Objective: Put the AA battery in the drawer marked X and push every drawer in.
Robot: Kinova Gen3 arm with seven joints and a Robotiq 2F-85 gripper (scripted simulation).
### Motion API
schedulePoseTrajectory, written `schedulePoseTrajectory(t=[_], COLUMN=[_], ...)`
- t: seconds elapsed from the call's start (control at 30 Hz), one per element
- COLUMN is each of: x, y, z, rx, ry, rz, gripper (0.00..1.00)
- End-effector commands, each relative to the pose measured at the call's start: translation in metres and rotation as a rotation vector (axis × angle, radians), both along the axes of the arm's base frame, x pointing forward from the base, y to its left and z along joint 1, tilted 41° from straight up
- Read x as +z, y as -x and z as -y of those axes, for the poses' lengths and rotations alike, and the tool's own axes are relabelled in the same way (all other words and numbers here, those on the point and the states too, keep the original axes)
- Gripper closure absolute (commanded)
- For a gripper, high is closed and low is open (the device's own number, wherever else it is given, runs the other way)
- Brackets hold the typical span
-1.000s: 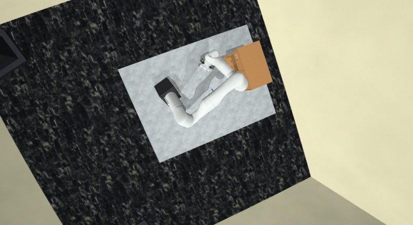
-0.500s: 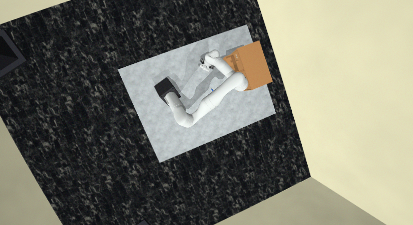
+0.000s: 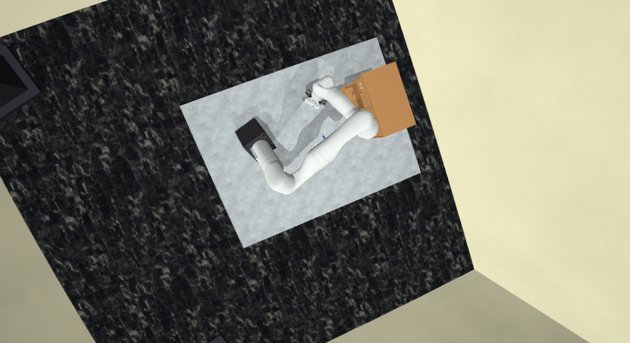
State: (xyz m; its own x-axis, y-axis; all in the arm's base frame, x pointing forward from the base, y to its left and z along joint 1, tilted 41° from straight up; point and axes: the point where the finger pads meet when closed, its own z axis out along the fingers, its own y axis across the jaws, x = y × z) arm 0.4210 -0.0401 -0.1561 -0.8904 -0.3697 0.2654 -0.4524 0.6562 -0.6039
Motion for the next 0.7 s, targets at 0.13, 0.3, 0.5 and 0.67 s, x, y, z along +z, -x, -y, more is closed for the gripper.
schedulePoseTrajectory(t=[0.13, 0.3, 0.5, 0.67], x=[0.000, 0.000, 0.006, 0.038], y=[-0.001, -0.001, 0.000, 0.002], z=[-0.001, -0.001, -0.006, -0.034], rx=[0.001, 0.001, 0.001, 0.001], ry=[-0.001, -0.001, -0.001, -0.001], rz=[0.001, 0.001, 0.001, 0.001], gripper=[0.91, 0.91, 0.91, 0.91])
